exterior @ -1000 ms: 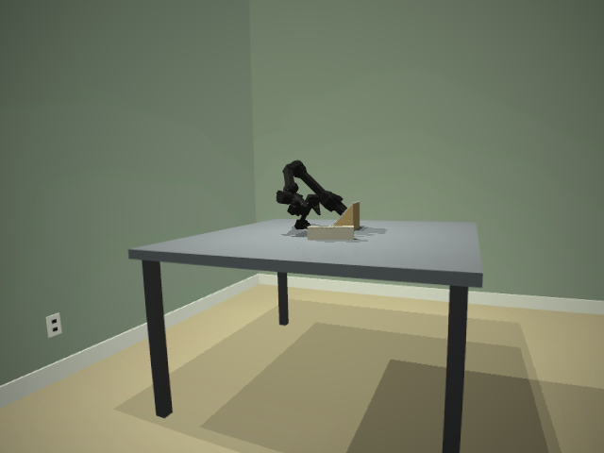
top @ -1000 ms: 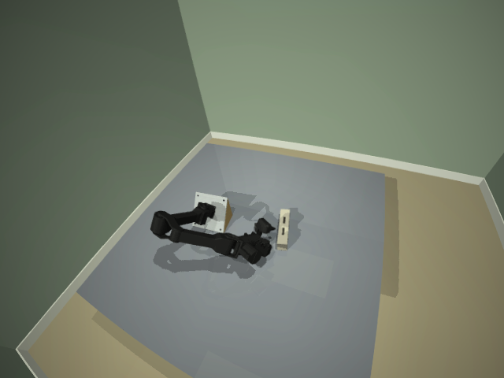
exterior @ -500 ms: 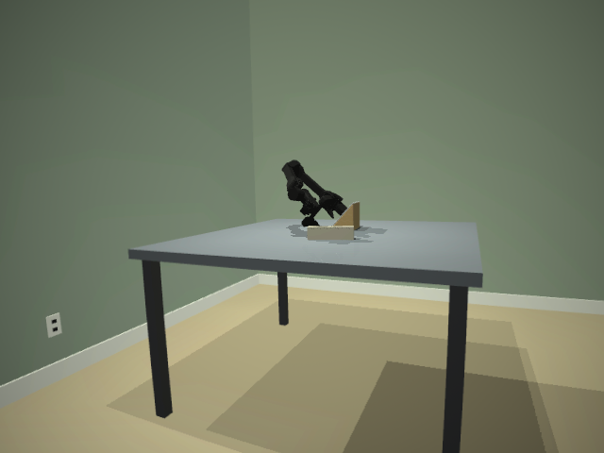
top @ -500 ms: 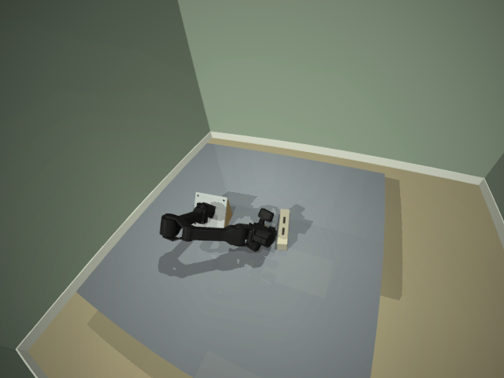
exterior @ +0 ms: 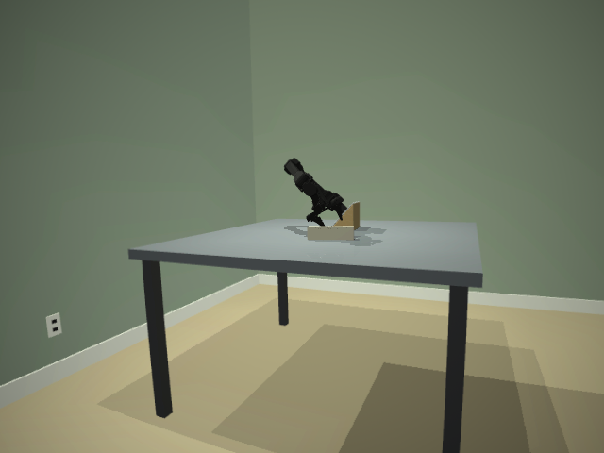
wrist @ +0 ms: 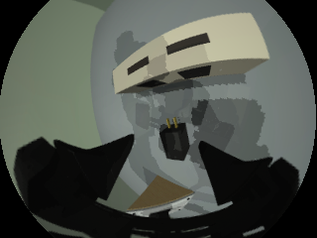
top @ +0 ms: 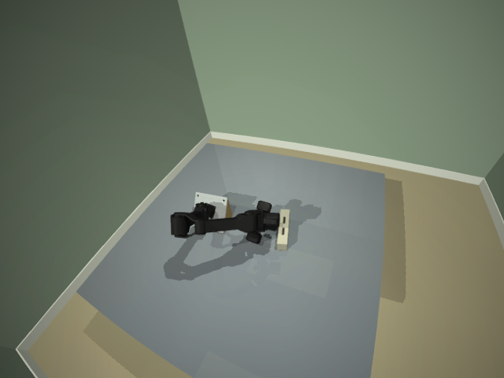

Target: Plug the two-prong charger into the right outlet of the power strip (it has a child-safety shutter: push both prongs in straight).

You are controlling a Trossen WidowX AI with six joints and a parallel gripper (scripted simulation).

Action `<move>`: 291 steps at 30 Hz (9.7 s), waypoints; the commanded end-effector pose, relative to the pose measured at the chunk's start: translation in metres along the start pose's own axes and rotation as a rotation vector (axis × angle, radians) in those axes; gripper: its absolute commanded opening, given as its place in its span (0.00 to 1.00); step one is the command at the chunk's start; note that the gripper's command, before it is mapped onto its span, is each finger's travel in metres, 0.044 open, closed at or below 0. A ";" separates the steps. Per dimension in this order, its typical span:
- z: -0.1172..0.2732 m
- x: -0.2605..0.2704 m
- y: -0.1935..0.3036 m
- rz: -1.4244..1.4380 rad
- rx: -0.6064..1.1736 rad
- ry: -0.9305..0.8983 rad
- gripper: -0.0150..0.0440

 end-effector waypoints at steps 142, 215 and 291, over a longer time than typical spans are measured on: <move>-0.013 -0.022 0.009 0.261 0.005 0.532 0.25; -0.018 -0.012 -0.042 0.233 -0.004 0.532 0.25; -0.019 -0.009 -0.051 0.233 -0.004 0.532 0.25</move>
Point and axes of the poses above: the point midway between the two fingers, 35 mm back from their tips, its own z axis back along the fingers, its own x axis across the jaws, y = z × x, the point moved 1 cm from there along z, back along the fingers, and after that the axes turned 7 degrees about -z, right-handed, at the moved point
